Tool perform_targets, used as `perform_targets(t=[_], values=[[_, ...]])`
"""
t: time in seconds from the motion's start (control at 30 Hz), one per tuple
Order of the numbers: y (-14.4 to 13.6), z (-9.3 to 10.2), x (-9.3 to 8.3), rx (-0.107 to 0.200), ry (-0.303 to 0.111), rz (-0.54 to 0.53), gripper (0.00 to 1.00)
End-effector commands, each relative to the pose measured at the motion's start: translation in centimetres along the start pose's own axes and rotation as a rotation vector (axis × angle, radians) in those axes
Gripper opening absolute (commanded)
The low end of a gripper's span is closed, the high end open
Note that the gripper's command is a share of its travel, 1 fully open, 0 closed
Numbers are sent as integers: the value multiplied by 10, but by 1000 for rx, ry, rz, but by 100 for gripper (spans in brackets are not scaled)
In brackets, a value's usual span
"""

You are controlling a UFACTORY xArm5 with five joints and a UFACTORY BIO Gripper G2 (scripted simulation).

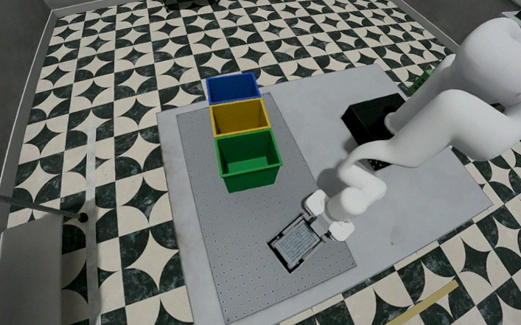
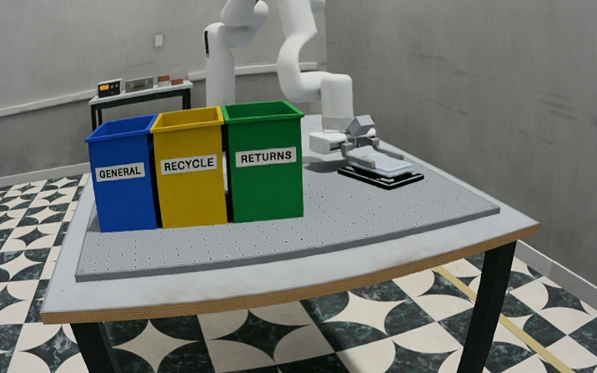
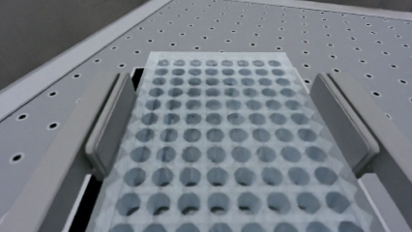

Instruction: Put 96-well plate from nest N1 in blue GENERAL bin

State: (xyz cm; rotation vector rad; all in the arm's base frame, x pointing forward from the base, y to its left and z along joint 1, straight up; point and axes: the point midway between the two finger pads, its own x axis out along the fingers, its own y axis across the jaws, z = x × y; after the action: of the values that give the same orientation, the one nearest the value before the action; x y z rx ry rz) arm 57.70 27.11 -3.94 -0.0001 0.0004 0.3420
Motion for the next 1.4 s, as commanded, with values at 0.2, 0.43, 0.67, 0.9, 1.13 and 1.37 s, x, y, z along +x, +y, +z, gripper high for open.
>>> perform_targets(t=[0.2,0.43,0.67,0.9,1.13,1.37], values=[[0,7,1,0,-3,0,0],[0,12,1,0,-3,0,0],[0,14,1,0,-3,0,0],[0,17,1,0,-3,0,0],[0,29,1,0,-3,0,0],[0,37,1,0,-3,0,0]])
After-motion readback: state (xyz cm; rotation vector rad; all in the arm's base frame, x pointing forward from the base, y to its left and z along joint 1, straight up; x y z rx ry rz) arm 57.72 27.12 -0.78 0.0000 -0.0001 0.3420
